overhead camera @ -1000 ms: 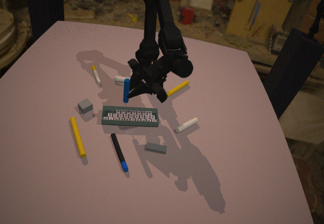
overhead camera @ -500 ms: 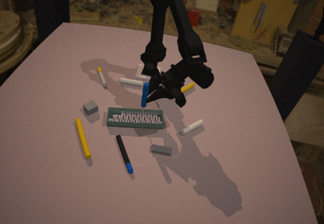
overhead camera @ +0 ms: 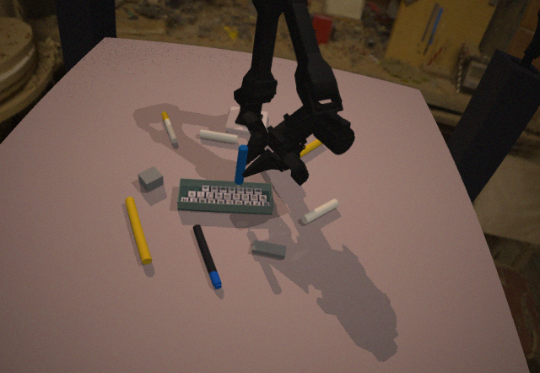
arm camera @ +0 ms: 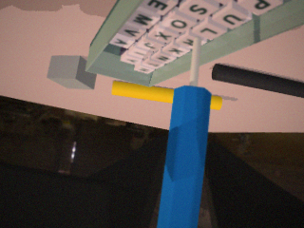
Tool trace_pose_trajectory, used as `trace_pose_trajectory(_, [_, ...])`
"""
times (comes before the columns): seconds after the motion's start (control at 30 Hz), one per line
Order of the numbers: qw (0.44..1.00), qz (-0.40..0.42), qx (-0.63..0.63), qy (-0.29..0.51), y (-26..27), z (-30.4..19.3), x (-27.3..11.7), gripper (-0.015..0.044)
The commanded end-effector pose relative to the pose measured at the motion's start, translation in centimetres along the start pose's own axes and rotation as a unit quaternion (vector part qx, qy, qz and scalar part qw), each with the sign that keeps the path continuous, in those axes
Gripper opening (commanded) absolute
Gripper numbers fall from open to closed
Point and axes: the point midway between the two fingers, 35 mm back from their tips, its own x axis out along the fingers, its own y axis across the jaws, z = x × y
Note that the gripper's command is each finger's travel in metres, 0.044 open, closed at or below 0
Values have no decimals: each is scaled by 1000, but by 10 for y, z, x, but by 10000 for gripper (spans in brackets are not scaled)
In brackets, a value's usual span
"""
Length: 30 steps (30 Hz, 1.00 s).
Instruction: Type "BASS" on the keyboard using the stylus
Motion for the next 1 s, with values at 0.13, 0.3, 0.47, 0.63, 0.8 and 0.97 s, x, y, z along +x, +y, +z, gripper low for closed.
trace_pose_trajectory(0.13, [1000, 2, -1, 2, 0, 5, 4, 81])
trace_pose_trajectory(0.3, [1000, 2, -1, 2, 0, 5, 4, 81])
trace_pose_trajectory(0.47, [1000, 2, -1, 2, 0, 7, 5, 81])
trace_pose_trajectory(0.63, [1000, 2, -1, 2, 0, 9, 6, 81])
trace_pose_trajectory(0.8, [1000, 2, -1, 2, 0, 10, 7, 81])
trace_pose_trajectory(0.97, [1000, 2, -1, 2, 0, 13, 8, 81])
